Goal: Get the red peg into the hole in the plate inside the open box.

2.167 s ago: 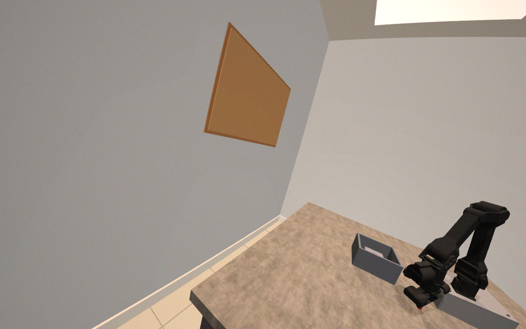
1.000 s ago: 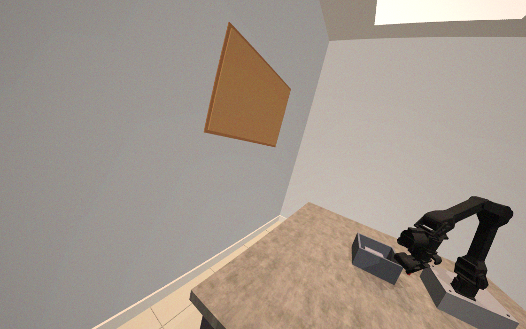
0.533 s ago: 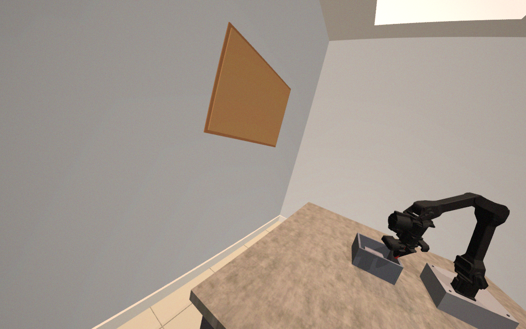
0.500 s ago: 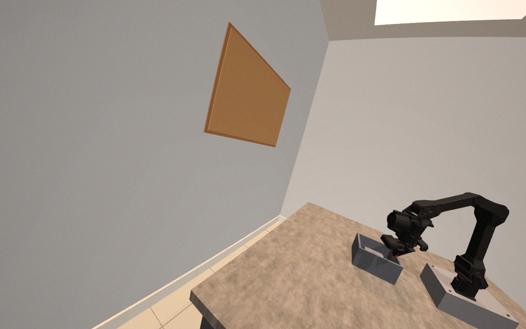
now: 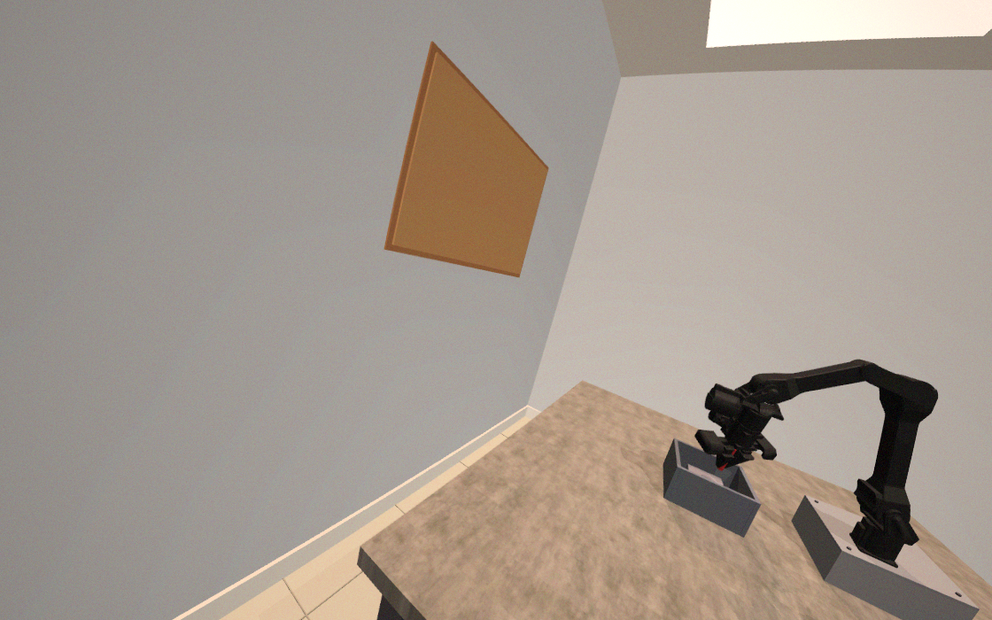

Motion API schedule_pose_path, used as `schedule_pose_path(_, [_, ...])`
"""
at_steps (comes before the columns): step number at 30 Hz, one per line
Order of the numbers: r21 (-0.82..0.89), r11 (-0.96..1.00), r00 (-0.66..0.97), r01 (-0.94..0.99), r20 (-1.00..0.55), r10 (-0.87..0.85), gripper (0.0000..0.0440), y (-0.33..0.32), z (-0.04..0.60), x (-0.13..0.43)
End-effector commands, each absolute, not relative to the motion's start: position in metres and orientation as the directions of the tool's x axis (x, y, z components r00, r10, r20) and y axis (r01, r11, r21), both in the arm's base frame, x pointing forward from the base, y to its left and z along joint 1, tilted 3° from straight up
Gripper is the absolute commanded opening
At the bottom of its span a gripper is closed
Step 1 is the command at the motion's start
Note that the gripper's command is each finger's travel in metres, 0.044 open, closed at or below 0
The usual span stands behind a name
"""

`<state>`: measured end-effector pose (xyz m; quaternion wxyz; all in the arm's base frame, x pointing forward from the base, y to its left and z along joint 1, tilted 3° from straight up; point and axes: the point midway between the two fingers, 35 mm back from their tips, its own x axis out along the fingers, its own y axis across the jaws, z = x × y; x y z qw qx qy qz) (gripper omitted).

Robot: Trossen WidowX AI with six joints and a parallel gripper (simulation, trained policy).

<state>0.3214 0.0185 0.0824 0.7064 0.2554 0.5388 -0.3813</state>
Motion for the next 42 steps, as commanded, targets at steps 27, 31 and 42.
schedule_pose_path(27, [-0.035, 0.705, 0.070, 0.709, -0.990, -0.119, 0.0246, -0.017, 0.035, 0.361])
schedule_pose_path(31, [-0.012, 0.700, 0.074, 0.714, -0.993, -0.092, 0.0351, -0.019, 0.042, 0.375])
schedule_pose_path(42, [0.111, 0.703, 0.149, 0.703, -0.989, 0.008, 0.0440, -0.010, 0.065, 0.421])
